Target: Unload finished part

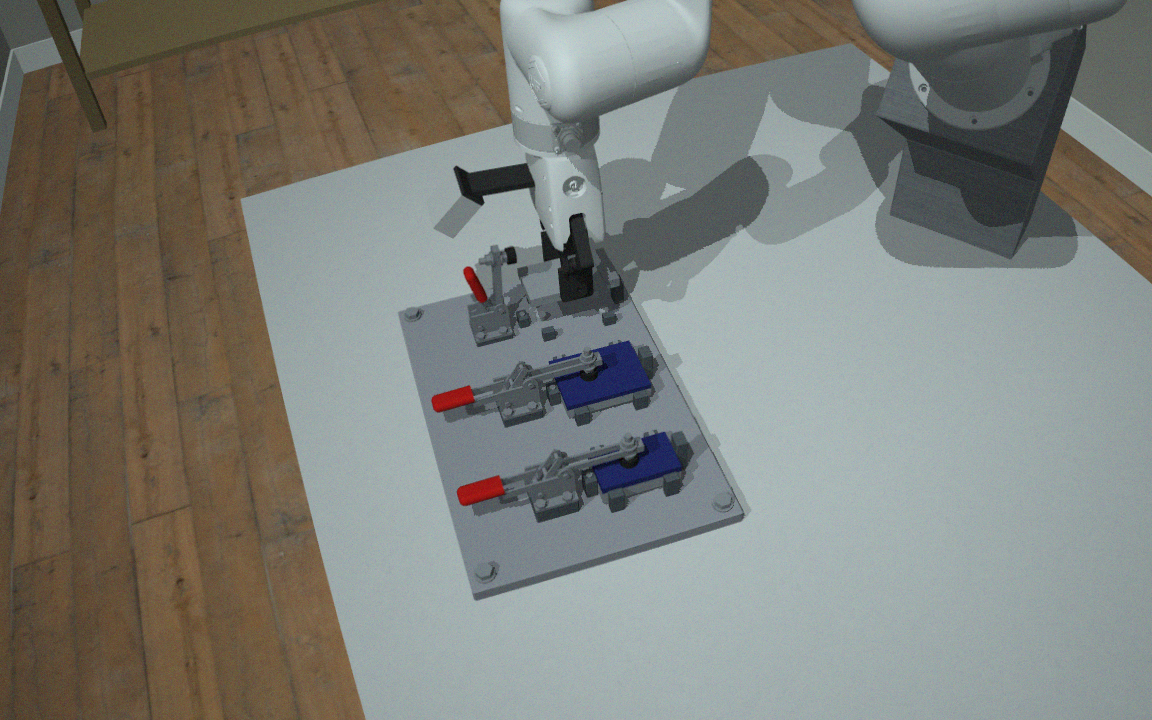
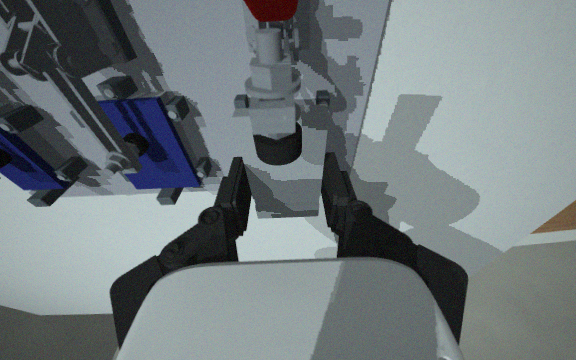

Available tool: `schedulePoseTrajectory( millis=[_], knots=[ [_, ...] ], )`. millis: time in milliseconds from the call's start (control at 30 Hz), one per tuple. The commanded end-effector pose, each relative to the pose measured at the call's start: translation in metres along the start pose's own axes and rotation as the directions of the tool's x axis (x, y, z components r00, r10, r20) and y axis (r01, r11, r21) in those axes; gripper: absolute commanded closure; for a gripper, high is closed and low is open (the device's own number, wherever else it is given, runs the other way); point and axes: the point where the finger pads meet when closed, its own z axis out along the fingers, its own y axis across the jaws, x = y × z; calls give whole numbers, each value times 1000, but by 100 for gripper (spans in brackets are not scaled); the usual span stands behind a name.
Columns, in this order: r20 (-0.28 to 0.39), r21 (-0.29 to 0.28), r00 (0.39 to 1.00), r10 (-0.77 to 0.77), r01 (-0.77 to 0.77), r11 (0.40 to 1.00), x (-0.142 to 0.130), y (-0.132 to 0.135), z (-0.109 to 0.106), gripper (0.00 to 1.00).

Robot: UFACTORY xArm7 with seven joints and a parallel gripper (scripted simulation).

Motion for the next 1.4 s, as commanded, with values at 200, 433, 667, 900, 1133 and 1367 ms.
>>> schedulePoseTrajectory(
  millis=[200, 433, 667, 900, 1133, 1367],
  knots=[
    [-1, -2, 1000, 1, -1, 1000, 0, 1, -5, 100],
    [-1, -2, 1000, 1, -1, 1000, -3, 1, -14, 100],
    [-1, -2, 1000, 1, -1, 1000, -6, 1, -28, 100],
    [-1, -2, 1000, 1, -1, 1000, -7, 1, -34, 100],
    [-1, -2, 1000, 1, -1, 1000, -7, 1, -35, 100],
    [-1, -2, 1000, 1, -1, 1000, -7, 1, -35, 100]
  ],
)
